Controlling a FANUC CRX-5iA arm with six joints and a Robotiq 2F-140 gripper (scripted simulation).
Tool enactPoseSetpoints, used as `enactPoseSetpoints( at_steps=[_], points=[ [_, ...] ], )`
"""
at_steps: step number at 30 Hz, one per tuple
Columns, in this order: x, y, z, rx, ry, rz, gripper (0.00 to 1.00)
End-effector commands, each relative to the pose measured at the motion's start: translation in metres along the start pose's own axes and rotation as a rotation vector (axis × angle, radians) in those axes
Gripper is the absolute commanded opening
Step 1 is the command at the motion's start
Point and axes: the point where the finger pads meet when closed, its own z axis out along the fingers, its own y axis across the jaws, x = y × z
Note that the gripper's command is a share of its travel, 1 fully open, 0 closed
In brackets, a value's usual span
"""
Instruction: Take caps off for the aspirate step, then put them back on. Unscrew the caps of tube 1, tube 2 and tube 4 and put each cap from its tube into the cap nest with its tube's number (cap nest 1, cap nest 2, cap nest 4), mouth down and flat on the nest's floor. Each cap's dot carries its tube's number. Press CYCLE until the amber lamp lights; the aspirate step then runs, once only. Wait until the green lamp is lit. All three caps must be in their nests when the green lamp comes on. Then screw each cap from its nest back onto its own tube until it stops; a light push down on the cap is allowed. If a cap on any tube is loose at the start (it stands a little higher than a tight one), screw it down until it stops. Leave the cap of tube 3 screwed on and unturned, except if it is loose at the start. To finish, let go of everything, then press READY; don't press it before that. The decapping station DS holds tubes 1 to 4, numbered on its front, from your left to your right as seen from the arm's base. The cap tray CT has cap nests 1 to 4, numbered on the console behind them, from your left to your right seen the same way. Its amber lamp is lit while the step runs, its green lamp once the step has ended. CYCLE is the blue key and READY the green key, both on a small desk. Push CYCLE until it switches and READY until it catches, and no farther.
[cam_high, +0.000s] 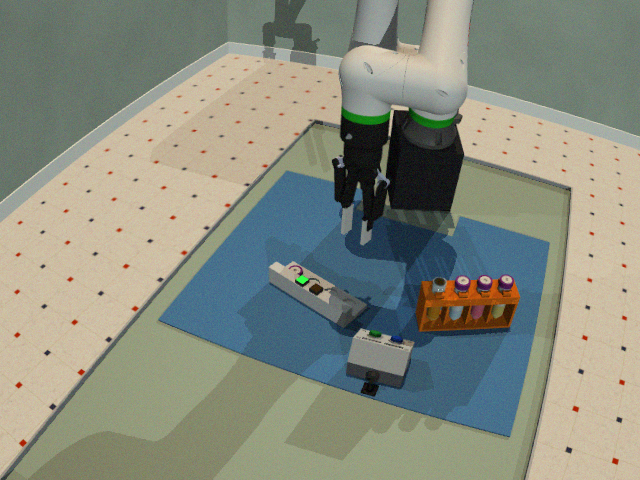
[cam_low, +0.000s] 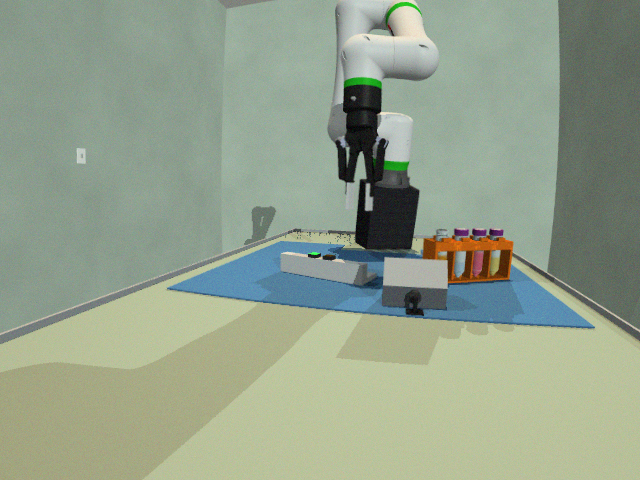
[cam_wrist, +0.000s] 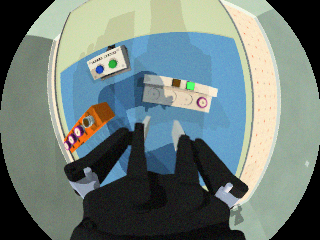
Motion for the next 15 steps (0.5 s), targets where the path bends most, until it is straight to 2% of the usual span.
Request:
enactPoseSetpoints(
  at_steps=[1,5,15],
  points=[
    [0.009,0.019,0.001,0.006,-0.006,-0.002,0.29],
    [0.021,0.050,0.001,0.006,-0.006,-0.002,0.29],
    [0.043,0.105,0.001,0.006,-0.006,-0.002,0.29]
  ],
)
